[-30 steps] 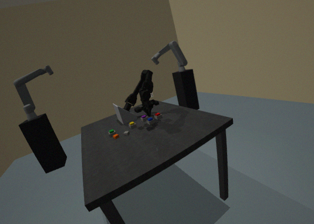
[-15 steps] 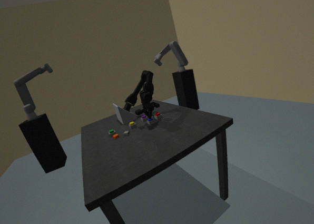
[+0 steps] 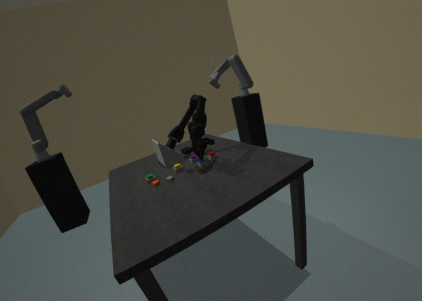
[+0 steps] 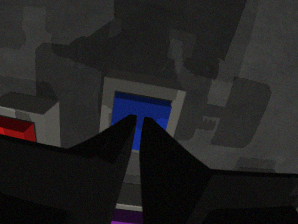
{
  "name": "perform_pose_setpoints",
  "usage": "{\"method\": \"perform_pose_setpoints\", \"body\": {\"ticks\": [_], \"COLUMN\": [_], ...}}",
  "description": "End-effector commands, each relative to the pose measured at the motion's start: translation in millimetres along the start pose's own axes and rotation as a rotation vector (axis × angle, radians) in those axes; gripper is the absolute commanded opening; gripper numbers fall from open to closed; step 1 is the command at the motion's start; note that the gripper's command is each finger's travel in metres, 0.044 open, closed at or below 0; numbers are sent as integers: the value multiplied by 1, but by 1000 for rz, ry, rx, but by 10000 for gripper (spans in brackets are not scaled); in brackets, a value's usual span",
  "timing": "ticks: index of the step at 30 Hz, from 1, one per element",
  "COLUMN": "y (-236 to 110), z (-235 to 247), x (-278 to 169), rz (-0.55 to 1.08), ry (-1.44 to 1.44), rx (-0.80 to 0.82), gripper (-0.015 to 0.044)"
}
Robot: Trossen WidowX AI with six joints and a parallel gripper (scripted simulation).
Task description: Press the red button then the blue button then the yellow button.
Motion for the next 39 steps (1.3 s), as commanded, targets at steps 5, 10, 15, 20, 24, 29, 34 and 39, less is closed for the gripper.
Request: {"method": "perform_pose_setpoints", "body": {"ticks": [5,10,15,20,24,29,34,39], "y": [2,2,-30,-33,-81,-92,-94,-94], "z": [0,0,0,-1,-1,-1,-49,-125], "x": [-2,-2,-2,-1,0,-1,-12,-51], "rz": [9,9,9,9,9,9,5,10], "ry": [6,6,6,6,7,7,11,11], "rx": [2,2,1,0,-3,-2,-19,-15], "gripper": [20,20,20,20,20,20,20,20]}}
Point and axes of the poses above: the point midway between the two fingers, 35 mm back from their tips, its own y axis out along the fingers, its own z axis across the jaws, x = y × z, the point moved 6 cm from there along -y, back along the fingers, and after that the axes turned 5 degrees about y, right-handed, at the moved point
